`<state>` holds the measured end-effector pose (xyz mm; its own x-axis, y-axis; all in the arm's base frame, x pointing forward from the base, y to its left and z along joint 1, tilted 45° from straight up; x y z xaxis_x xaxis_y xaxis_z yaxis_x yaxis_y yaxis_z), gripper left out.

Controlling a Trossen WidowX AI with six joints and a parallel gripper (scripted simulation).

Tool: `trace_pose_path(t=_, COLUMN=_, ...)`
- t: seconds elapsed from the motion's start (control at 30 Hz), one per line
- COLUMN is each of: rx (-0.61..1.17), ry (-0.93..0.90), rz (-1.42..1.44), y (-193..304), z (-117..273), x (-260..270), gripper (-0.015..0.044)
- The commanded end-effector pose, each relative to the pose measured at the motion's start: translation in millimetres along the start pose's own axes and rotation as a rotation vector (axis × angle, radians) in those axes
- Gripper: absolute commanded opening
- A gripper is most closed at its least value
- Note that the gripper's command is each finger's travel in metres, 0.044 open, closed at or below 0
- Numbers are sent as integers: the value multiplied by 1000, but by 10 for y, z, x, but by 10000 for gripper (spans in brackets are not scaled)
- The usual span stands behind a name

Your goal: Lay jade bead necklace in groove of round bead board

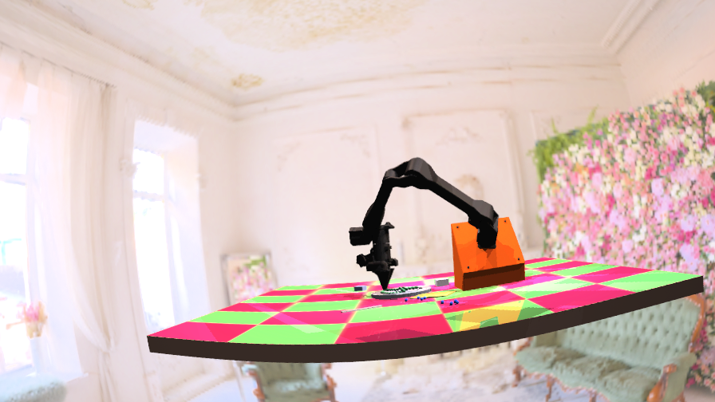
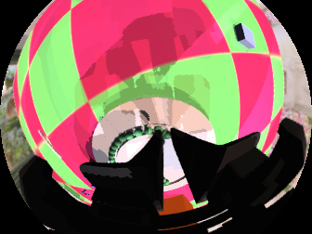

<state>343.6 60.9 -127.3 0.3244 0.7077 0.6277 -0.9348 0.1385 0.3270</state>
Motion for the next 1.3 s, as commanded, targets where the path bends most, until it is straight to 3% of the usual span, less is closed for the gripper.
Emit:
trace_pose_path(t=0.0, rx=0, ry=0, rz=1, y=0, z=5, x=2, gripper=131)
trace_pose_path(t=0.4, rx=0, ry=-1, rz=-4, y=3, z=19, x=-2, gripper=440)
trace_pose_path(t=1.2, rx=-1, ry=2, rz=-2, y=3, z=47, x=-2, gripper=440)
trace_pose_path(t=1.27, rx=-1, ry=2, rz=-58, y=40, z=67, x=28, gripper=388)
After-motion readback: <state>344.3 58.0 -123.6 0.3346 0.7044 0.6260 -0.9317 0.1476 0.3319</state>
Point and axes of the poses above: the point midway between the two fingers, 35 mm back from their tips, its own z axis back along the fingers, its own x axis across the jaws, y = z × x, the point moved 1 cm from there along z, back along the fingers, and after that the axes turned 12 degrees about -z, right-handed, at the moved point
